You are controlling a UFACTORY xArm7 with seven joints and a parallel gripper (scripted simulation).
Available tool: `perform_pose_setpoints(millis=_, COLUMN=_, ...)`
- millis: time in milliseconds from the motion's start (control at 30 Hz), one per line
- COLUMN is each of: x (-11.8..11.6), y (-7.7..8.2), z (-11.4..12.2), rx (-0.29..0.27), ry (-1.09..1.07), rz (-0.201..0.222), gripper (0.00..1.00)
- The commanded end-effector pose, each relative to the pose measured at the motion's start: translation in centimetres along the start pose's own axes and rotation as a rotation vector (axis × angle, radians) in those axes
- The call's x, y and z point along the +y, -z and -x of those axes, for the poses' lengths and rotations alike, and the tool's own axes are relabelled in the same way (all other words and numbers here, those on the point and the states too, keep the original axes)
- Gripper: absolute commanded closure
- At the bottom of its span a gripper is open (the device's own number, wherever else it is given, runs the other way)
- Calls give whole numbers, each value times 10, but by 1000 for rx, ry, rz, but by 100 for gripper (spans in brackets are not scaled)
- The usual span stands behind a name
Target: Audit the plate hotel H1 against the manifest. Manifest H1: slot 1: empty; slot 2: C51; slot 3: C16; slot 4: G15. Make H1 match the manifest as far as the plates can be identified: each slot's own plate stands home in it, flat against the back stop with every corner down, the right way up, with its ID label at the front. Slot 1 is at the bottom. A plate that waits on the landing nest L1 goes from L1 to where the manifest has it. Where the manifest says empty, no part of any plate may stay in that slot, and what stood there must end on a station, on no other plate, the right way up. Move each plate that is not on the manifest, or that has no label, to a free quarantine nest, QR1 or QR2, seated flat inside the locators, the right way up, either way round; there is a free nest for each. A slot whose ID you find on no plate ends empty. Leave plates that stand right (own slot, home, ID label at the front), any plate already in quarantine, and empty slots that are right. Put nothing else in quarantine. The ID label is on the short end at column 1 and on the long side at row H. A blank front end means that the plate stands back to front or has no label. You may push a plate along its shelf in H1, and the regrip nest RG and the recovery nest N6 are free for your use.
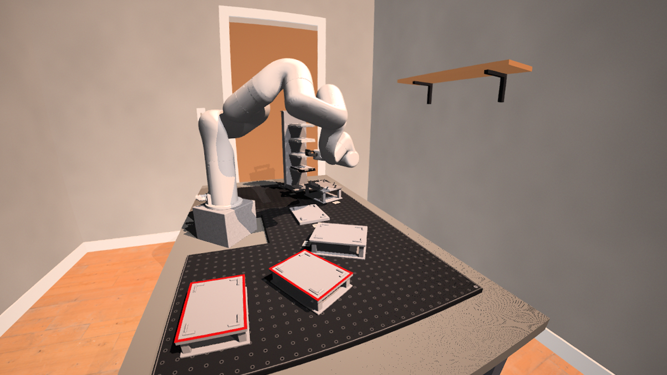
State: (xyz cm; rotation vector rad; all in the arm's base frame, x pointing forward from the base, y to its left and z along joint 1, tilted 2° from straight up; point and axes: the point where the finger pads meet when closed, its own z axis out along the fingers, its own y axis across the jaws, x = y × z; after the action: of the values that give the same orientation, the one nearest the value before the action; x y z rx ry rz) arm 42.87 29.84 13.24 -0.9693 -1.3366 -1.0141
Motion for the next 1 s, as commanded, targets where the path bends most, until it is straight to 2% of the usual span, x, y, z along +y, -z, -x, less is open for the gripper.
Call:
perform_pose_setpoints(millis=0, x=1, y=10, z=-2, rx=0, ry=4, rz=-1, gripper=0)
perform_pose_setpoints(millis=267, x=1, y=13, z=4, rx=0, ry=4, rz=-1, gripper=0)
perform_pose_setpoints(millis=967, x=1, y=13, z=54, rx=0, ry=4, rz=-1, gripper=0)
